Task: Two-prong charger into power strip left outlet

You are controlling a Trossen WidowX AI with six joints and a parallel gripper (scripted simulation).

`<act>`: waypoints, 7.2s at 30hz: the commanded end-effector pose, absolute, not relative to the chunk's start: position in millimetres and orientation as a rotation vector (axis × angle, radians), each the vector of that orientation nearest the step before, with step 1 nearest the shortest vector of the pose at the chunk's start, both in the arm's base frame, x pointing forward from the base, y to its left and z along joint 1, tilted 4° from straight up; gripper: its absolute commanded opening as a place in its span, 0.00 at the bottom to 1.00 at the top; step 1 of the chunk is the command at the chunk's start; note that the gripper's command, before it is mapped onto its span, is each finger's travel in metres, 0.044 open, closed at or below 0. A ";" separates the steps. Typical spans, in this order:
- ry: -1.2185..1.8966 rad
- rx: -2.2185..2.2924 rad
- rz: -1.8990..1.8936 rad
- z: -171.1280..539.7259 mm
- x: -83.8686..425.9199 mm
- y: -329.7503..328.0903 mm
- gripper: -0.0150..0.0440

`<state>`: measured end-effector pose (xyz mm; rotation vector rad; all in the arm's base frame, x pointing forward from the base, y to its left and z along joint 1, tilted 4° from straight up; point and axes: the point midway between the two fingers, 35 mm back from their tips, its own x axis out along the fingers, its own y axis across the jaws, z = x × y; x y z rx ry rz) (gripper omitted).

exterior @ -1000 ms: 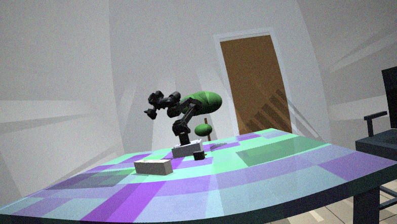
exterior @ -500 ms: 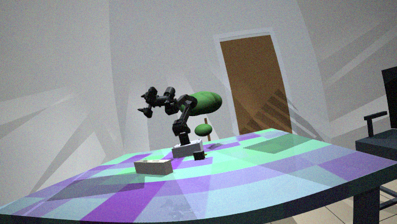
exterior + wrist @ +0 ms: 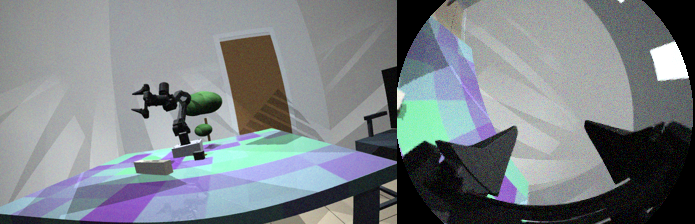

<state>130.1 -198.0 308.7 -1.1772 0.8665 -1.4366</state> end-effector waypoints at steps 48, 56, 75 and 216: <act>0.948 -1.274 0.145 122.4 324.6 -39.7 1.00; 1.057 -1.207 0.386 88.3 311.0 -1.2 1.00; 1.440 -1.004 0.834 40.9 235.4 66.5 1.00; 1.619 -0.084 -0.012 12.8 274.8 -5.0 0.25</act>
